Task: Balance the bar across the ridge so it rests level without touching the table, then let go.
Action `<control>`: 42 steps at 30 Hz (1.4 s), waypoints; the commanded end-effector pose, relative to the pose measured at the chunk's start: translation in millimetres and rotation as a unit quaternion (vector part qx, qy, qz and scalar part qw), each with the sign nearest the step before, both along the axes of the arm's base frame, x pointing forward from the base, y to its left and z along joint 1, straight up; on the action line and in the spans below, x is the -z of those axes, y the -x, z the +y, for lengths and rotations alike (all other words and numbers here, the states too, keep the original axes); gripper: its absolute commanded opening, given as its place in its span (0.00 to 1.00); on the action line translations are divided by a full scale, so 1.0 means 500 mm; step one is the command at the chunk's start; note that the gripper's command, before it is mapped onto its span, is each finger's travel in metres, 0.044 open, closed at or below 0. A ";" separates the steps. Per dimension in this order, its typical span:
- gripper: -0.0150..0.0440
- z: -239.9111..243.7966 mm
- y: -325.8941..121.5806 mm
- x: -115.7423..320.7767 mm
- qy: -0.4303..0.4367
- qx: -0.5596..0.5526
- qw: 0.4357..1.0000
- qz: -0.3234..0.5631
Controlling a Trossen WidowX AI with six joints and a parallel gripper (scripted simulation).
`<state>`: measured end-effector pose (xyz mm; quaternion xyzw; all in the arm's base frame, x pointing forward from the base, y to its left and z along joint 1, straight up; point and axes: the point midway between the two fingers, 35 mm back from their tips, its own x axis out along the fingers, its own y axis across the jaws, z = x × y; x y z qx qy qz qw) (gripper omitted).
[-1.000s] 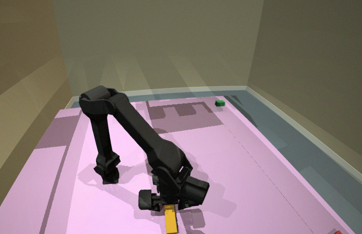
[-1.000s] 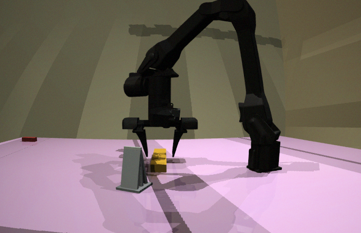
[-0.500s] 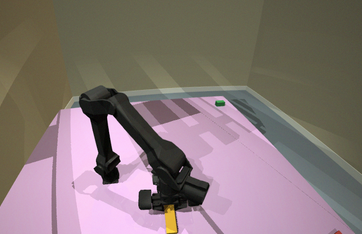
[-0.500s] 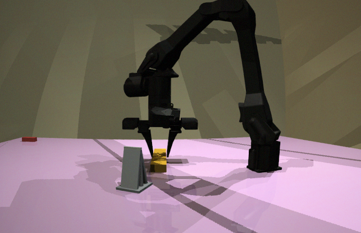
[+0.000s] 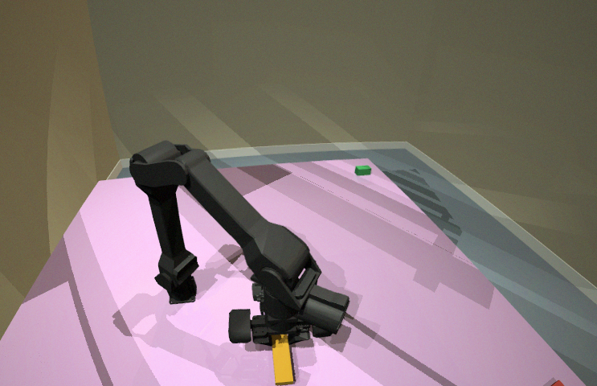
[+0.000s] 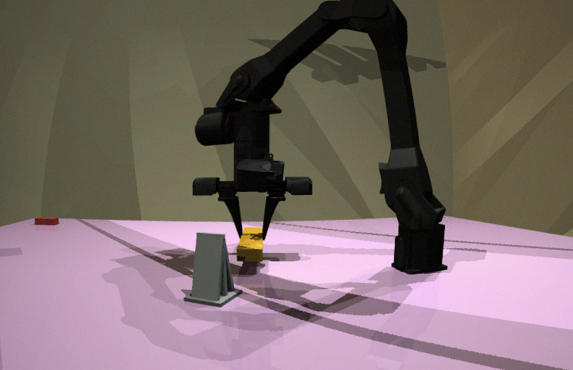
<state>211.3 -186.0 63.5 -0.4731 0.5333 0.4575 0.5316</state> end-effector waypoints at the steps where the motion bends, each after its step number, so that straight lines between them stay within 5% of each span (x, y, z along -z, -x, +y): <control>1: 0.25 -0.002 -0.003 -0.019 0.001 -0.001 1.000 -0.002; 42: 0.25 0.029 -0.012 -0.202 -0.001 0.006 1.000 -0.004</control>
